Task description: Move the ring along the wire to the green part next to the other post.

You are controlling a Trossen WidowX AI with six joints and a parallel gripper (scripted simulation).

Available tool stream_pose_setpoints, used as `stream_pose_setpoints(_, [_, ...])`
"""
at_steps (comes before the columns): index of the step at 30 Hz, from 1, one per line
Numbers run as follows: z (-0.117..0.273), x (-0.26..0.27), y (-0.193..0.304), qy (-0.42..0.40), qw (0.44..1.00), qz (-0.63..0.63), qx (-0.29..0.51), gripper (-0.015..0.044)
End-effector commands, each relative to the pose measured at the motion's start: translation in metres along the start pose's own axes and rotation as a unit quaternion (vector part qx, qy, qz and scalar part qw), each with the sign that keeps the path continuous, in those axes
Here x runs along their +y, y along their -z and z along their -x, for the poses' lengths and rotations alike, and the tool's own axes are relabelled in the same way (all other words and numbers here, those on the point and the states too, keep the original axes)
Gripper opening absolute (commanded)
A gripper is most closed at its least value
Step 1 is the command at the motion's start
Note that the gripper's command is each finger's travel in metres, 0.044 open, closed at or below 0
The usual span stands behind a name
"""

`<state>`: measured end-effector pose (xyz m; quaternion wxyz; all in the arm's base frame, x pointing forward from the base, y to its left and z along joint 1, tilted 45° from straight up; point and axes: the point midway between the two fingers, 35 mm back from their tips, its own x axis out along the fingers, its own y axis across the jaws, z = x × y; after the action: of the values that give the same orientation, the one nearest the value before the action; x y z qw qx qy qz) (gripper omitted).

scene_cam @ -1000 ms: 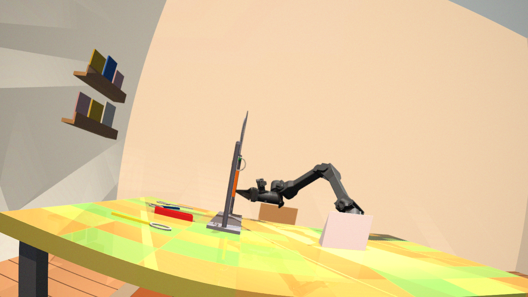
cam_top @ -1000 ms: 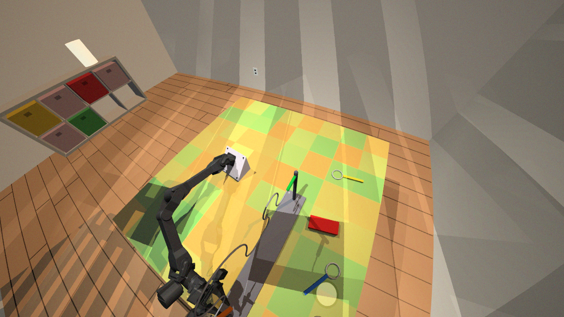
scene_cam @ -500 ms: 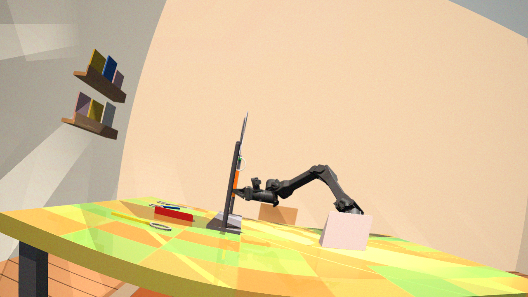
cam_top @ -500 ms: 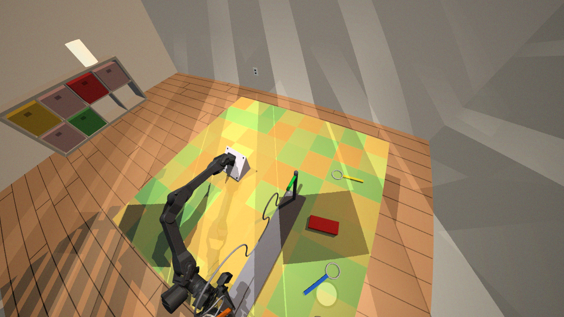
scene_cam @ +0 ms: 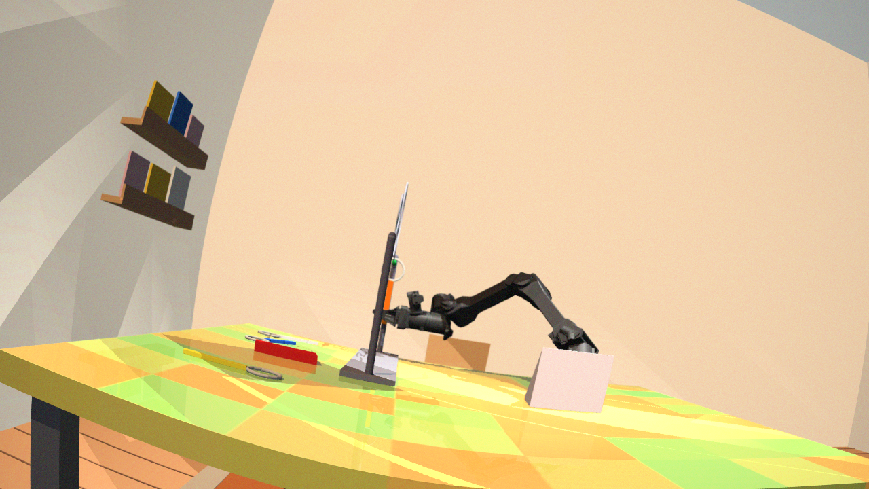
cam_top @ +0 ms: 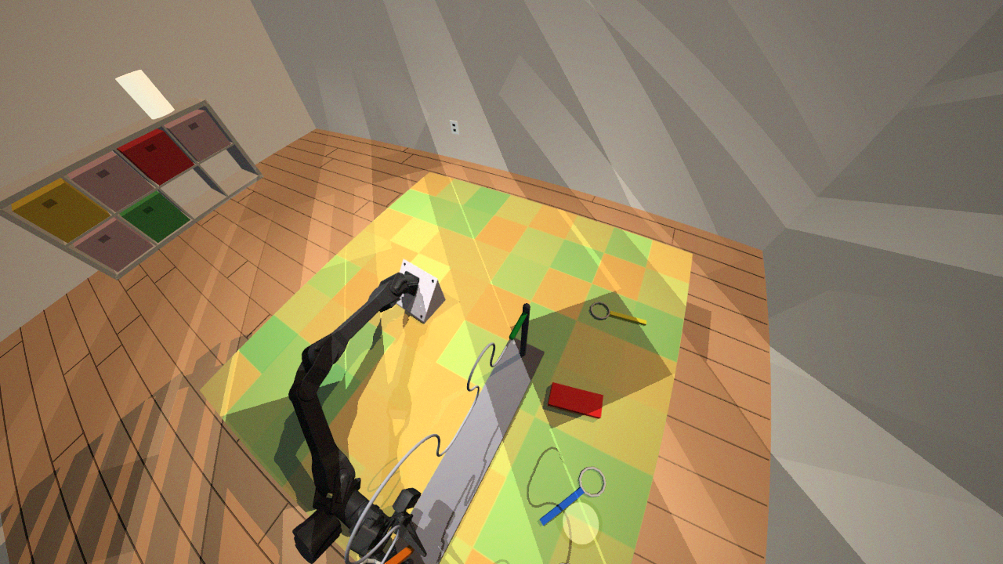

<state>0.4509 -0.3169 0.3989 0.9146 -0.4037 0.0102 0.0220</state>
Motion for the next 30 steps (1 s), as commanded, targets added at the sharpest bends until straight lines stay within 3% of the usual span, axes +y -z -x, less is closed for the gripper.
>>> stream_pose_setpoints(1, [-0.0015,0.0009,0.0057,0.0,1.0,-0.005,0.004,0.016])
stream_pose_setpoints(26, [-0.0015,0.0009,0.0057,0.0,1.0,-0.005,0.004,0.016])
stream_pose_setpoints(30, [-0.0008,0.0003,0.0029,0.0,1.0,-0.002,0.002,0.0055])
